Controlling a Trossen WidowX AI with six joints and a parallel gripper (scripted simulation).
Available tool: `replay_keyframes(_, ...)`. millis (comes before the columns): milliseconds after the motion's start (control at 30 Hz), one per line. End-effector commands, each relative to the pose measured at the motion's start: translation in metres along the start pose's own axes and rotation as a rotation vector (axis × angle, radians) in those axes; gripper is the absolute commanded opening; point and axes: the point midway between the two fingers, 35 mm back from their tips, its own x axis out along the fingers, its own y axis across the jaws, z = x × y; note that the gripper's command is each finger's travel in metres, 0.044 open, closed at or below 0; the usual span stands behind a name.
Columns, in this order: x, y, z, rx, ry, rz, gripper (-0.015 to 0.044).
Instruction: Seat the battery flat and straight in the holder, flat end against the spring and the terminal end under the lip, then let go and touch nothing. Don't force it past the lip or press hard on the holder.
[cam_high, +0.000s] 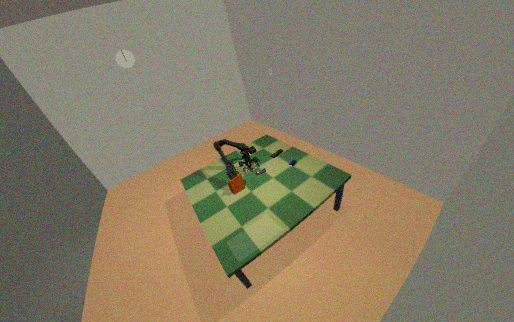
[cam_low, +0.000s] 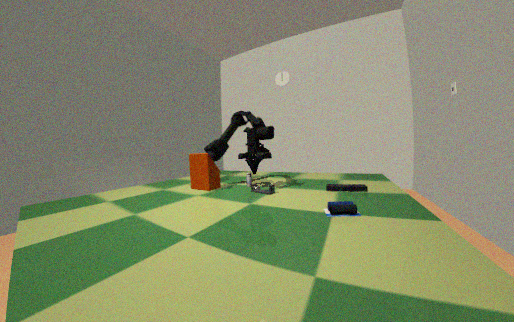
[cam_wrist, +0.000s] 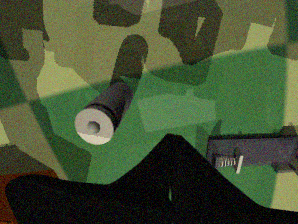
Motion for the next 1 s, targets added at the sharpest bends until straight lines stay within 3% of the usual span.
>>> replay_keyframes(0, 0.022, 0.004, 0.000, 0.010, -0.010, 0.011, 0.0000)
replay_keyframes(967, 0.022, 0.045, 0.003, 0.011, -0.010, 0.012, 0.0000)
